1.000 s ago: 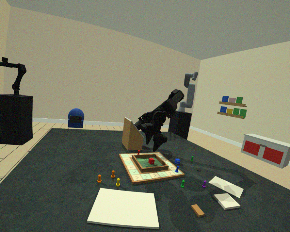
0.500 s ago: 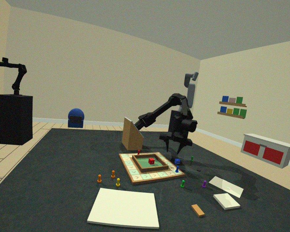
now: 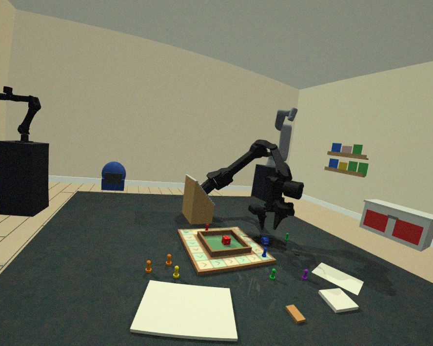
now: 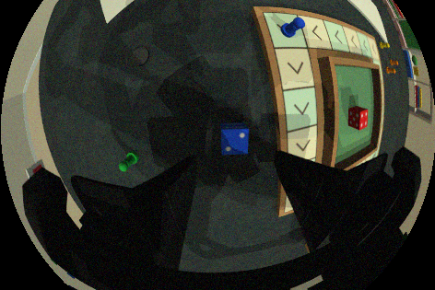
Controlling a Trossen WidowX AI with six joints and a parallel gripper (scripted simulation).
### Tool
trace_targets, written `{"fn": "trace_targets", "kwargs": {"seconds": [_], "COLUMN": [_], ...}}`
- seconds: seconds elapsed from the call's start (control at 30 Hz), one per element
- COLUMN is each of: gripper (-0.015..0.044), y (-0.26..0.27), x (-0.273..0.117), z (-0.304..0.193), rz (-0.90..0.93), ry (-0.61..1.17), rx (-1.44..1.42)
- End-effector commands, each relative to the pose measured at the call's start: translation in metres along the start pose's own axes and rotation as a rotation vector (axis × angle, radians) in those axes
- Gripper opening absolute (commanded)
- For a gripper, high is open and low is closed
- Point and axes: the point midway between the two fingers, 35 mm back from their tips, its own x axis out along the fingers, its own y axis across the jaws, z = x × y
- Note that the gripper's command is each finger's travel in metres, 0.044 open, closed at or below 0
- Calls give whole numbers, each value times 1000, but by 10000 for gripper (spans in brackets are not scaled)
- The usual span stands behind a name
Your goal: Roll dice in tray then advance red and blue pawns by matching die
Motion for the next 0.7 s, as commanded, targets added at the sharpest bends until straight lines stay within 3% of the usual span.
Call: {"fn": "trace_targets", "kwargs": {"seconds": [0.0,0.67], "gripper": [275,275], "y": [-2,-3], "x": [8,42], "z": [-3,-2], "rz": [-2,-1], "ry": [10,11], "rx": [9,9]}}
